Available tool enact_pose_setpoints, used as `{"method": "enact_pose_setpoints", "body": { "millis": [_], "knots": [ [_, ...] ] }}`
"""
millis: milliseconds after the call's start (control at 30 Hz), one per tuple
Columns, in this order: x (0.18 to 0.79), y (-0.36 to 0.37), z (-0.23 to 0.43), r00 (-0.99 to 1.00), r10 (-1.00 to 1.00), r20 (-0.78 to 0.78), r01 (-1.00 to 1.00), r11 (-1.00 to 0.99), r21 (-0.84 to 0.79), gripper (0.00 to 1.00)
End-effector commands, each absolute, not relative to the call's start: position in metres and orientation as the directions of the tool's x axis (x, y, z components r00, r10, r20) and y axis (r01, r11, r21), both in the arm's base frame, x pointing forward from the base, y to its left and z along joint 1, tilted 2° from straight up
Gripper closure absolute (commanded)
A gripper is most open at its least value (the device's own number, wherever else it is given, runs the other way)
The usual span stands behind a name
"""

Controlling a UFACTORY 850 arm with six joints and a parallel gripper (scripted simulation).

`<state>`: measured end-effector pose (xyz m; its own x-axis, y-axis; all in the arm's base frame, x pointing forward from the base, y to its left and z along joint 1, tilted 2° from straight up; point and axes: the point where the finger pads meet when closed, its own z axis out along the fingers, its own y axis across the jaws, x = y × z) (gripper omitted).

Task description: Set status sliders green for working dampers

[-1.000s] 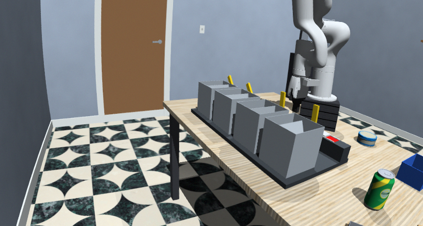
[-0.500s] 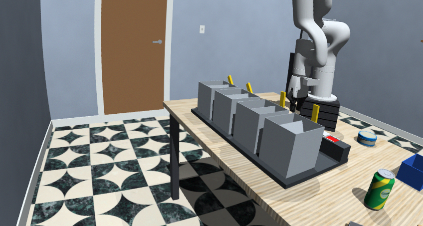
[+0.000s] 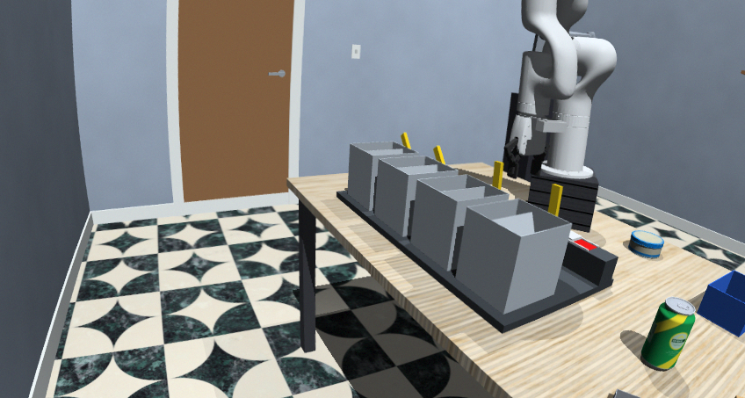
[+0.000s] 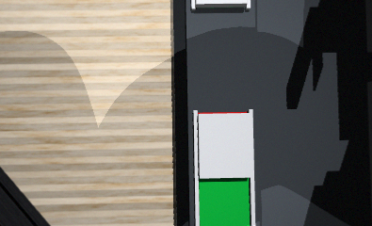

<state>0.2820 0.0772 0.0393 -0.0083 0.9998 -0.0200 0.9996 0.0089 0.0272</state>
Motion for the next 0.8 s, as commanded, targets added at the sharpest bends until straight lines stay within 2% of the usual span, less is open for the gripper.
{"method": "enact_pose_setpoints", "body": {
  "millis": [0, 767],
  "knots": [
    [0.2824, 0.0772, 0.0478, -0.009, 0.999, -0.032, 1.000, 0.010, 0.027, 0.00],
    [0.2823, 0.0774, 0.0516, -0.009, 0.999, -0.031, 1.000, 0.010, 0.027, 0.00]
  ]
}}
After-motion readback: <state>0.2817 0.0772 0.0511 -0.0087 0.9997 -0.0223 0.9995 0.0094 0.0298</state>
